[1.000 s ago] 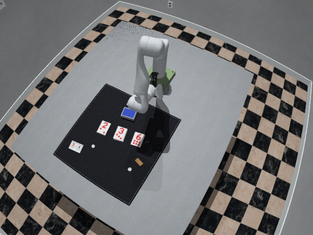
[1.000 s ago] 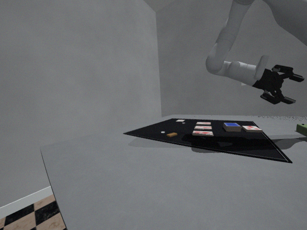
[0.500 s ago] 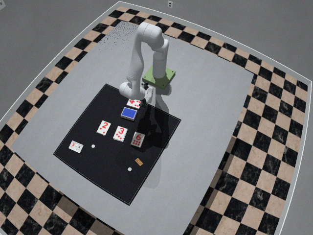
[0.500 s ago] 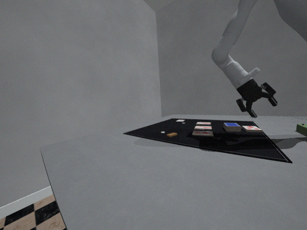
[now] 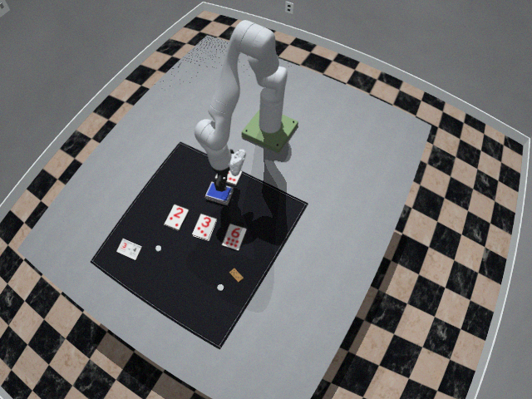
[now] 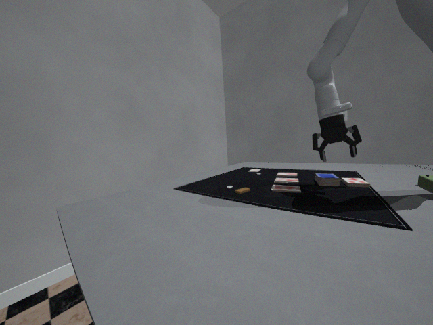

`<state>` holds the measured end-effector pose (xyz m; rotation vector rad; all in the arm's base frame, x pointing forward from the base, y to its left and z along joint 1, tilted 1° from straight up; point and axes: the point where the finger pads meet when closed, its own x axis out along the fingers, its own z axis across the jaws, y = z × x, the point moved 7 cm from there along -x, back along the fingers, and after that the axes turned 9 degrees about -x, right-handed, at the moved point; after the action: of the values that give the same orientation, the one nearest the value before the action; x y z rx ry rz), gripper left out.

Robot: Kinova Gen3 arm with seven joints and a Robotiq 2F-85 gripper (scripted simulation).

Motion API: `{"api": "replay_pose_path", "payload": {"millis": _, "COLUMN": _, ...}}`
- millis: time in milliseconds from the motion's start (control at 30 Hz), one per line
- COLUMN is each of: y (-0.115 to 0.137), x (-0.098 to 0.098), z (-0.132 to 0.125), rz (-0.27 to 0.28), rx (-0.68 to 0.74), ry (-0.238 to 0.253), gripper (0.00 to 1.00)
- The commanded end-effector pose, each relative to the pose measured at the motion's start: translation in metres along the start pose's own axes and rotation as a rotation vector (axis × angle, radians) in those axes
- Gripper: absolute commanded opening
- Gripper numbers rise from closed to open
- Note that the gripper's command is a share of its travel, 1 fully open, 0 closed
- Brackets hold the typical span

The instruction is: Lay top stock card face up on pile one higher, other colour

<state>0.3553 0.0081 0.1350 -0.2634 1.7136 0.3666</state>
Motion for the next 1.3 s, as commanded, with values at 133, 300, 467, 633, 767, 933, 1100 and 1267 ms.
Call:
{"api": "replay_pose_path", "payload": {"millis": 133, "y": -0.015, "x": -0.011, "z": 0.006, "rz": -0.034, "rx": 0.024, "ry": -0.082, "gripper": 1.0}}
{"api": "replay_pose_path", "payload": {"millis": 300, "y": -0.024, "x": -0.016, "z": 0.01, "rz": -0.06, "rx": 0.036, "ry": -0.13, "gripper": 1.0}}
{"api": "replay_pose_path", "payload": {"millis": 467, "y": -0.028, "x": -0.018, "z": 0.012, "rz": -0.069, "rx": 0.04, "ry": -0.149, "gripper": 1.0}}
{"api": "replay_pose_path", "payload": {"millis": 633, "y": -0.028, "x": -0.018, "z": 0.012, "rz": -0.071, "rx": 0.041, "ry": -0.15, "gripper": 1.0}}
{"api": "replay_pose_path", "payload": {"millis": 767, "y": -0.028, "x": -0.018, "z": 0.012, "rz": -0.071, "rx": 0.041, "ry": -0.15, "gripper": 1.0}}
{"api": "replay_pose_path", "payload": {"millis": 933, "y": -0.028, "x": -0.018, "z": 0.012, "rz": -0.07, "rx": 0.044, "ry": -0.15, "gripper": 1.0}}
{"api": "replay_pose_path", "payload": {"millis": 1100, "y": -0.028, "x": -0.018, "z": 0.012, "rz": -0.068, "rx": 0.061, "ry": -0.149, "gripper": 1.0}}
{"api": "replay_pose_path", "payload": {"millis": 1267, "y": -0.028, "x": -0.017, "z": 0.011, "rz": -0.066, "rx": 0.08, "ry": -0.147, "gripper": 1.0}}
